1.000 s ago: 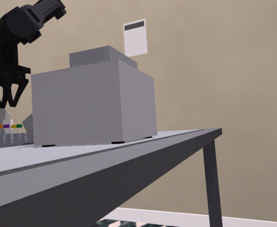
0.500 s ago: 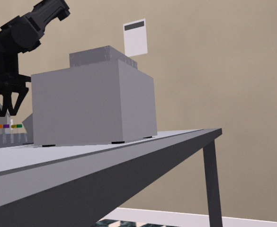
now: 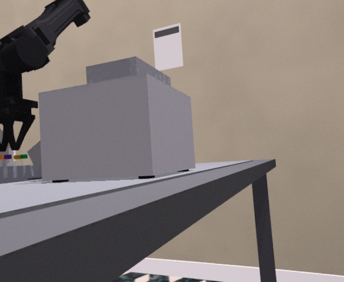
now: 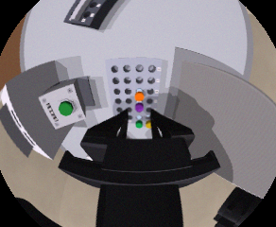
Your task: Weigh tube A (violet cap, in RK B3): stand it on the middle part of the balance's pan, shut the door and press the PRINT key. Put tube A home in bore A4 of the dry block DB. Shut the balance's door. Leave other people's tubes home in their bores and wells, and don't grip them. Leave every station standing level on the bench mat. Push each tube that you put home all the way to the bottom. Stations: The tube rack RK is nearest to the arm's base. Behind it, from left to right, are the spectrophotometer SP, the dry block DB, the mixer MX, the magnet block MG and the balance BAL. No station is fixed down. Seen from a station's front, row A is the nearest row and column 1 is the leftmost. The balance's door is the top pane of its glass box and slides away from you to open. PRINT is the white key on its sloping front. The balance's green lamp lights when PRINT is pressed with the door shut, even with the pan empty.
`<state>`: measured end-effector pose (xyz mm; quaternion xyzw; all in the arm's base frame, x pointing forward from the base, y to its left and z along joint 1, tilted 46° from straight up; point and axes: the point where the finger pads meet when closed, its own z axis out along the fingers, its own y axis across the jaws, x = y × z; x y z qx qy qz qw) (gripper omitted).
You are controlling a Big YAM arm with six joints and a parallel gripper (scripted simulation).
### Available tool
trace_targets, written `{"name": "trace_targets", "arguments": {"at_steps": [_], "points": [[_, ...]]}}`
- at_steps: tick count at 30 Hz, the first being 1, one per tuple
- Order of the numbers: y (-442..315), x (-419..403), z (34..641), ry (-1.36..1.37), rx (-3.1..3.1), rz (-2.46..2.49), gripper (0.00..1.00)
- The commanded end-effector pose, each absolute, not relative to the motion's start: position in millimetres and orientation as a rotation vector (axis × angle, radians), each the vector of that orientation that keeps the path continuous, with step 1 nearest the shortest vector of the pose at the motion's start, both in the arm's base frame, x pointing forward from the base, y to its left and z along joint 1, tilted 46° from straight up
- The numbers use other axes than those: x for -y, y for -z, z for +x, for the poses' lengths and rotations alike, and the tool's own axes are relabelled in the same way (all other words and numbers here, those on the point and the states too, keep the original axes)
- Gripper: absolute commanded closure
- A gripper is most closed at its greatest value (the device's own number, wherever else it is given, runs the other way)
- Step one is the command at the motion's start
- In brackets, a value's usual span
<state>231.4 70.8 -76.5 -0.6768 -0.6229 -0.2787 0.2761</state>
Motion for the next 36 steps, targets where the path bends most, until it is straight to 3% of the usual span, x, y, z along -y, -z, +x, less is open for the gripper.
{"name": "trace_targets", "arguments": {"at_steps": [1, 36], "points": [[76.1, -68.5, 238.2, 0.761, 1.676, -1.829, 0.64], [78.3, -71.6, 237.5, 0.755, 1.675, -1.826, 0.64]]}}
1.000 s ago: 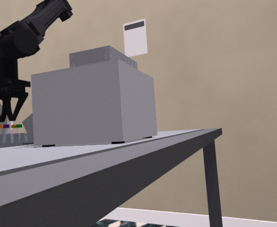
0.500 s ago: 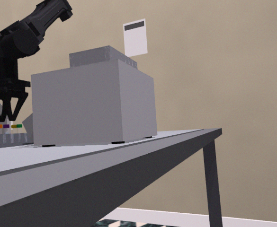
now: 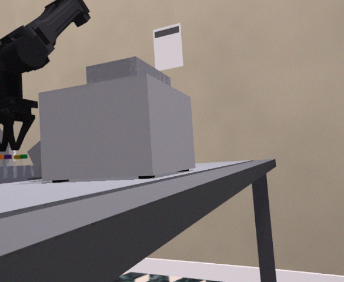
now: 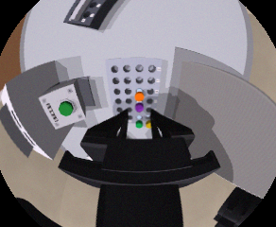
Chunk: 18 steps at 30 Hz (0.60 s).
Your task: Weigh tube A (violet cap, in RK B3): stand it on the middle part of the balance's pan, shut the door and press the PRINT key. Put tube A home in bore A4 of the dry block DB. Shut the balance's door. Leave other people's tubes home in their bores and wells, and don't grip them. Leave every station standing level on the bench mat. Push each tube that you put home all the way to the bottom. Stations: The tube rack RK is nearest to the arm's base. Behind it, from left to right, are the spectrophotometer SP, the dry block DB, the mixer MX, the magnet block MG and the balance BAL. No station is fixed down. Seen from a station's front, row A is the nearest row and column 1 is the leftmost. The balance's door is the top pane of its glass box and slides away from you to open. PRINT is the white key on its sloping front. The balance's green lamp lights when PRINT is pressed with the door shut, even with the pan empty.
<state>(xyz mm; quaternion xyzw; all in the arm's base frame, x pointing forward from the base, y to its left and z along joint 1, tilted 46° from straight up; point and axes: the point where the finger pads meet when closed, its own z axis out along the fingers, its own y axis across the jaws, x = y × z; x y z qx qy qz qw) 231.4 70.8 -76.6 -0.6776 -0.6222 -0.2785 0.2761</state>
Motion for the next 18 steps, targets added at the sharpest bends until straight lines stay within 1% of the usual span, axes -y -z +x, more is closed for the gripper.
{"name": "trace_targets", "arguments": {"at_steps": [1, 18], "points": [[79.8, -73.6, 234.9, 0.746, 1.673, -1.821, 0.64], [85.1, -79.4, 232.2, 0.743, 1.667, -1.821, 0.64]]}}
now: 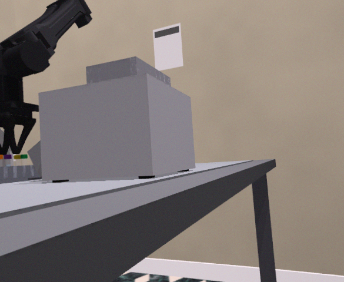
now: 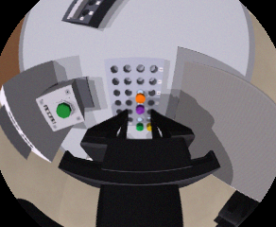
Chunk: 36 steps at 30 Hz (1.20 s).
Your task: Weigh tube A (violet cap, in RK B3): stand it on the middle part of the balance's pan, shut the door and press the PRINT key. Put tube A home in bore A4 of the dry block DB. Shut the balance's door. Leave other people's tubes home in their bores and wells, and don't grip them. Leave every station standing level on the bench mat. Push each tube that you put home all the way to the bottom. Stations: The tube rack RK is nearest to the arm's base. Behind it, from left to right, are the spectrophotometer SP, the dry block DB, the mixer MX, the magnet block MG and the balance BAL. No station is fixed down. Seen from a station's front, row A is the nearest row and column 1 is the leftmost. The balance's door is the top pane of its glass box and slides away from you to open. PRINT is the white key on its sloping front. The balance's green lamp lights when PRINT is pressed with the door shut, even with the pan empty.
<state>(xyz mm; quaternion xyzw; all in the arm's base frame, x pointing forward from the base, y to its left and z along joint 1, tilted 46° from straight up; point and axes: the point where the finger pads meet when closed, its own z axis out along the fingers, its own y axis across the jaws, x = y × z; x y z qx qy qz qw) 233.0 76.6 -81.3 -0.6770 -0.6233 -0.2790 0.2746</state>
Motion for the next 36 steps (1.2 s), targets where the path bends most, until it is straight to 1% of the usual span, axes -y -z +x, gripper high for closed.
{"name": "trace_targets", "arguments": {"at_steps": [1, 36], "points": [[85.5, -78.2, 232.9, 0.746, 1.663, -1.828, 0.64], [90.1, -83.5, 237.7, 0.759, 1.674, -1.828, 0.64]]}}
